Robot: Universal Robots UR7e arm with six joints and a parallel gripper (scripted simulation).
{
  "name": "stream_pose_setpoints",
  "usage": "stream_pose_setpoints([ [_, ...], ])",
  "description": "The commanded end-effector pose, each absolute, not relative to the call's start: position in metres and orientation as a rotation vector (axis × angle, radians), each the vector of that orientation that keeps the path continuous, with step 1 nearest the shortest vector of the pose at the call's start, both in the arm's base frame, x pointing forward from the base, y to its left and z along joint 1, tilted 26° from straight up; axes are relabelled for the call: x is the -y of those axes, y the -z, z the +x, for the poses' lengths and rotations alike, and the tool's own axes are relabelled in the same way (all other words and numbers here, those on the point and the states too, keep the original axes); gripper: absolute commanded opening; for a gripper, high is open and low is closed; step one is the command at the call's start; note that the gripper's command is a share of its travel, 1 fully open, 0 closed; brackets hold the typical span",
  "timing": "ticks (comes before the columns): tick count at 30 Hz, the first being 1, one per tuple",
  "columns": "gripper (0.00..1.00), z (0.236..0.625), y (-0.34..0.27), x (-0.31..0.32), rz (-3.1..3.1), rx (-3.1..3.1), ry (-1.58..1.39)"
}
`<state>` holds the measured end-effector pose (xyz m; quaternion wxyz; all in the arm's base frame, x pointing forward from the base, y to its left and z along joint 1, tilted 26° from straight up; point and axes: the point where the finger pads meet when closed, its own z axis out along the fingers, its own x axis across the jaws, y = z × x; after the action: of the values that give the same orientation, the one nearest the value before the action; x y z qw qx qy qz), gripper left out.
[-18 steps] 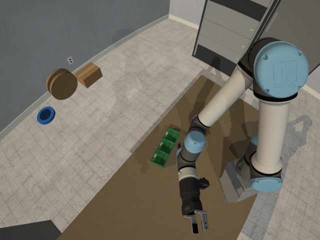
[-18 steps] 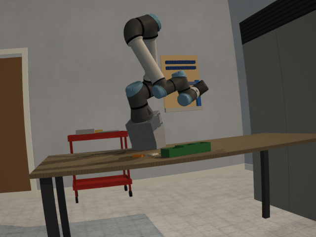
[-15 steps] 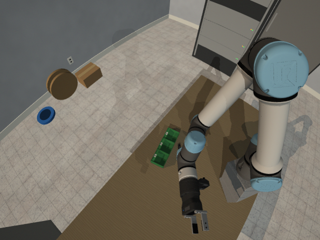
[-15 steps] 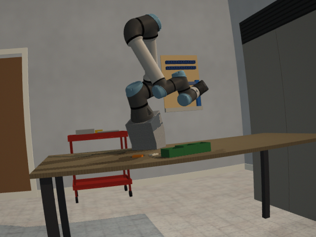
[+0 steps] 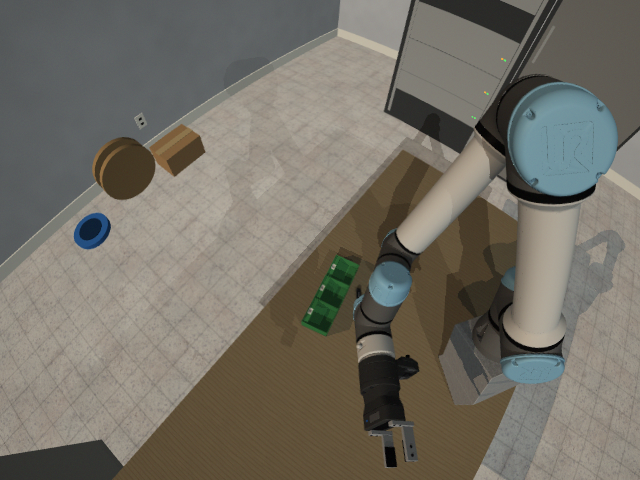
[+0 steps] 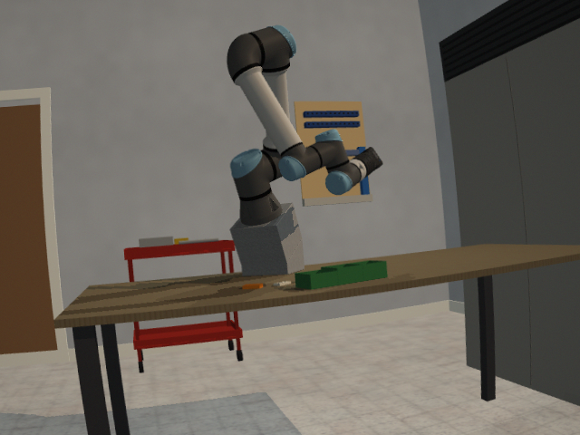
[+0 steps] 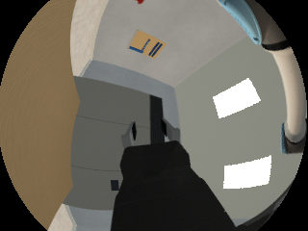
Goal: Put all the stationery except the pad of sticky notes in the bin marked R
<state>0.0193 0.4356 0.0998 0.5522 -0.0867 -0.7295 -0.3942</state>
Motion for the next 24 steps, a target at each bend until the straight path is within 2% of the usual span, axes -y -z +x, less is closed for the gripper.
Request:
stream_pose_setpoints([
  [1, 0.31, 0.026, -0.085, -0.432, -0.205, 1.725, 0.932],
  [14, 0.31, 0.067, 0.012, -0.41, -0.205, 1.725, 0.932],
  [24, 0.31, 0.082, 0.047, -0.402, -0.205, 1.725, 0.932],
])
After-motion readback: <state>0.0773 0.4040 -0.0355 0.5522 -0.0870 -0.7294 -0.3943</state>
